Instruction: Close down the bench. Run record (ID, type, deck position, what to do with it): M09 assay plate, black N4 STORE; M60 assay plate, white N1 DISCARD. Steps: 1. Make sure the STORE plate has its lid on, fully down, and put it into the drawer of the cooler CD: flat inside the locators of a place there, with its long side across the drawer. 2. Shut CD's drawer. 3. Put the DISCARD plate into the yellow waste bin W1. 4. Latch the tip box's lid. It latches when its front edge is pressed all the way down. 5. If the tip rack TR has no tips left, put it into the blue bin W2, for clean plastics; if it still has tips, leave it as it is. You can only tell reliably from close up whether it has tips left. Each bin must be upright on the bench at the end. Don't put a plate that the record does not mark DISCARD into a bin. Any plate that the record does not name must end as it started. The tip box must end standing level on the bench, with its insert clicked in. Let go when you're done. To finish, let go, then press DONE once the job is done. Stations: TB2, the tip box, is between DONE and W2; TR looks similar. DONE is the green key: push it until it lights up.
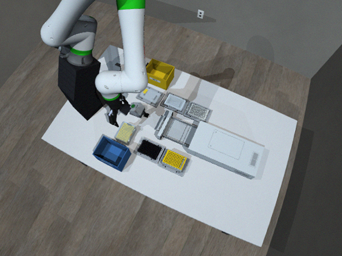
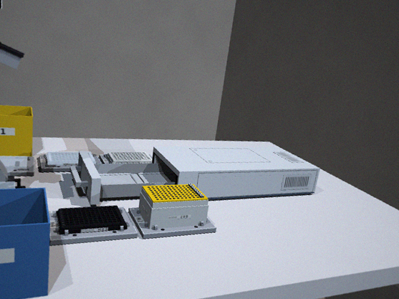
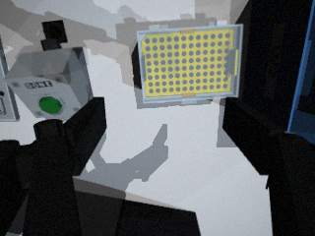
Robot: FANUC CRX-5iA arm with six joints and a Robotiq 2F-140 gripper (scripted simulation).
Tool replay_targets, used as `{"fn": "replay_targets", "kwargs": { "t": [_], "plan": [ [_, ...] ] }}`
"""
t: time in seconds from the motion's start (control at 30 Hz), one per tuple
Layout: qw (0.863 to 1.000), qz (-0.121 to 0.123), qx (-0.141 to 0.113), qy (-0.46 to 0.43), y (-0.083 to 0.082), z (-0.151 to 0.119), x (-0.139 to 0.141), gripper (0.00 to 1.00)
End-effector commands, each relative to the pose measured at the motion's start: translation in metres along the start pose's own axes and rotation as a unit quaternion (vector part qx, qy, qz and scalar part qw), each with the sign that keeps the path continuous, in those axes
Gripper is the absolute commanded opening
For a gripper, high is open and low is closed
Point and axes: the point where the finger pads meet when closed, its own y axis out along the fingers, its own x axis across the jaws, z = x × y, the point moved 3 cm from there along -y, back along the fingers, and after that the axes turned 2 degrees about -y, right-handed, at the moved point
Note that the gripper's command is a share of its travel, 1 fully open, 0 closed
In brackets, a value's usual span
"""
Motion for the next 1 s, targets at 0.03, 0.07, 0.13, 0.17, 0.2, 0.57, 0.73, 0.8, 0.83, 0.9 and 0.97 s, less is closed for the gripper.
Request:
{"fn": "replay_targets", "kwargs": {
  "t": [0.03, 0.07, 0.13, 0.17, 0.2, 0.57, 0.73, 0.8, 0.83, 0.9, 0.97],
  "plan": [
    [1.0, -0.001, 0.0, 0.0, 0.001, 0.003, -0.02, 0.7],
    [1.0, -0.001, 0.0, 0.0, 0.001, 0.003, -0.024, 0.7],
    [1.0, -0.001, 0.0, 0.0, 0.001, 0.004, -0.032, 0.7],
    [1.0, -0.001, 0.0, 0.0, 0.001, 0.004, -0.036, 0.7],
    [1.0, -0.001, 0.0, 0.0, 0.002, 0.005, -0.04, 0.7],
    [1.0, -0.001, 0.0, 0.0, 0.003, 0.008, -0.076, 0.7],
    [1.0, -0.001, 0.0, 0.0, 0.004, 0.01, -0.095, 0.7],
    [1.0, -0.001, 0.0, 0.0, 0.005, 0.011, -0.103, 0.7],
    [1.0, -0.001, 0.0, 0.0, 0.005, 0.011, -0.107, 0.7],
    [1.0, -0.001, 0.0, 0.0, 0.005, 0.011, -0.107, 0.7],
    [1.0, -0.001, 0.0, 0.0, 0.006, 0.012, -0.115, 0.7]
  ]
}}
